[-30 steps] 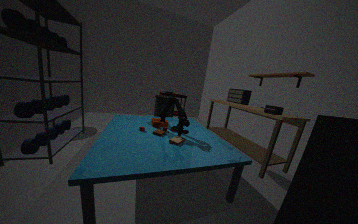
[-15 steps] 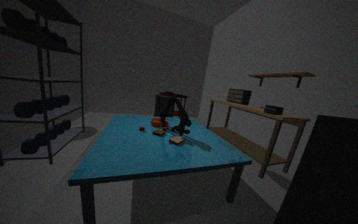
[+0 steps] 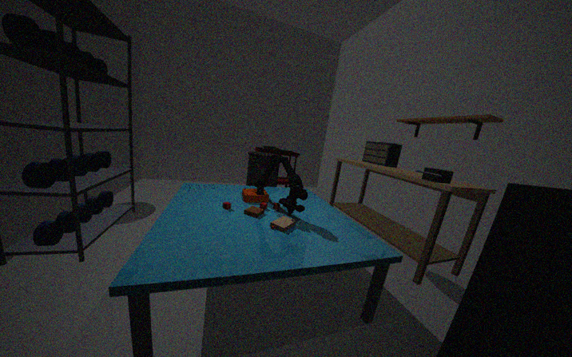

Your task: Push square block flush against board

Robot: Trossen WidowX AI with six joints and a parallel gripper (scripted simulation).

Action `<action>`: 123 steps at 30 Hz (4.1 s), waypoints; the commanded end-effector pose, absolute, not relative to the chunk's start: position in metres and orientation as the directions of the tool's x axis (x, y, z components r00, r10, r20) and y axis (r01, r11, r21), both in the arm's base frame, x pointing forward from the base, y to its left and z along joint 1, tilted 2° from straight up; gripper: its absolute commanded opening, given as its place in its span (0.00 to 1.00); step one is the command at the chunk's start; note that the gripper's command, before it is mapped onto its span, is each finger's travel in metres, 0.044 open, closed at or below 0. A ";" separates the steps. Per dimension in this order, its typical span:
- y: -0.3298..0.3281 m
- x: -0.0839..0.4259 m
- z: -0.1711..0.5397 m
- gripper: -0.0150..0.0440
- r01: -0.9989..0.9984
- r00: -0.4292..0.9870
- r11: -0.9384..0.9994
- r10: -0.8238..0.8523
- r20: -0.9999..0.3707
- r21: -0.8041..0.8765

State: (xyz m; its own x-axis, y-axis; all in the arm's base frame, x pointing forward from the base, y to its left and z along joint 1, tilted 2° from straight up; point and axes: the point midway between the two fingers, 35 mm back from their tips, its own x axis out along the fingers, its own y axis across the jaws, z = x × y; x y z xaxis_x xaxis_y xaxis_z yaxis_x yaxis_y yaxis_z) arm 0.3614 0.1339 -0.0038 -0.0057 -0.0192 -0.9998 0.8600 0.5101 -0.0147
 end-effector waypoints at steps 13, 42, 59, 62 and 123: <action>0.110 0.372 0.039 0.25 0.860 0.022 0.510 -0.012 -1.000 0.013; 0.088 0.391 -0.015 0.25 0.806 0.024 0.592 -0.014 -1.000 0.011; 0.068 0.409 -0.014 0.25 0.806 0.025 0.592 -0.016 -1.000 0.011; 0.064 0.412 -0.014 0.25 0.806 0.026 0.592 -0.016 -1.000 0.011; 0.073 0.405 -0.003 0.25 0.777 0.025 0.630 -0.016 -1.000 0.010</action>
